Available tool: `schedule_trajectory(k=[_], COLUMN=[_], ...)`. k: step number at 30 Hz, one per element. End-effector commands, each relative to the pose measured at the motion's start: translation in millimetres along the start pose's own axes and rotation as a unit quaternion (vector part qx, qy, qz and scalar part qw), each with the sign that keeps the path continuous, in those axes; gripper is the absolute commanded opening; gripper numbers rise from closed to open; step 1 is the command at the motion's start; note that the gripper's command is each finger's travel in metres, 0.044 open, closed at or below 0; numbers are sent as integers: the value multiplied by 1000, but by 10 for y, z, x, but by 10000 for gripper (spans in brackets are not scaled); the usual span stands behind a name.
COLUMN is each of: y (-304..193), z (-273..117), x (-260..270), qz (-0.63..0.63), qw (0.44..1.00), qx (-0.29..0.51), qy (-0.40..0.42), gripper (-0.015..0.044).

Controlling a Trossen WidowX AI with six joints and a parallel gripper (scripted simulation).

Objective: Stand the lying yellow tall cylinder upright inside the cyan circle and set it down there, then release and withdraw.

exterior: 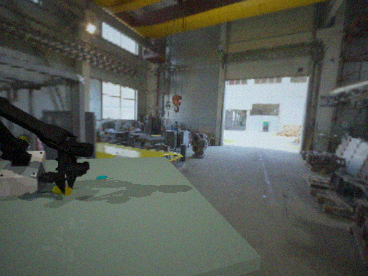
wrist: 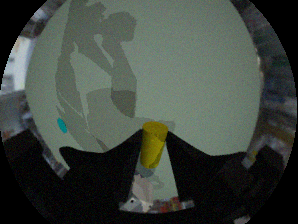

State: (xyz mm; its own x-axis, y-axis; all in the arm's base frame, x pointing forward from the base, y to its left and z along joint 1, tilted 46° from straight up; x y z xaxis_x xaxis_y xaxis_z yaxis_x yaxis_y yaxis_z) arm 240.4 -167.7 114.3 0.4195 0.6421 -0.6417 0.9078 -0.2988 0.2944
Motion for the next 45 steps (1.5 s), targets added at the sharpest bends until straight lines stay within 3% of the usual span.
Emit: schedule_trajectory(k=[1, 18, 45], y=[42, -18, 212], z=[-183, -705, -777], x=[-15, -55, 506], qz=[6, 5, -158], qw=[1000, 1000, 987], qx=[-7, -10, -9], qy=[-1, -5, 12], gripper=[105, 105, 105])
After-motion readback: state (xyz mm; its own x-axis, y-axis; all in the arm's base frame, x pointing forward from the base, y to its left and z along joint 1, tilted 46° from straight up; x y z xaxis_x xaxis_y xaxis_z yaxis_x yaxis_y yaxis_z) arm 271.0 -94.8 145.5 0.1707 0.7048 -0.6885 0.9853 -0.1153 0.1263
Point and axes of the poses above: the point midway between the two fingers, 35 mm back from their tips, its own z axis out along the fingers, its own x axis across the jaws, y = z × x, the point moved 2 cm from there along -z, back along the fingers, and after that the axes turned 7 degrees about -z, right-handed, at the moved point
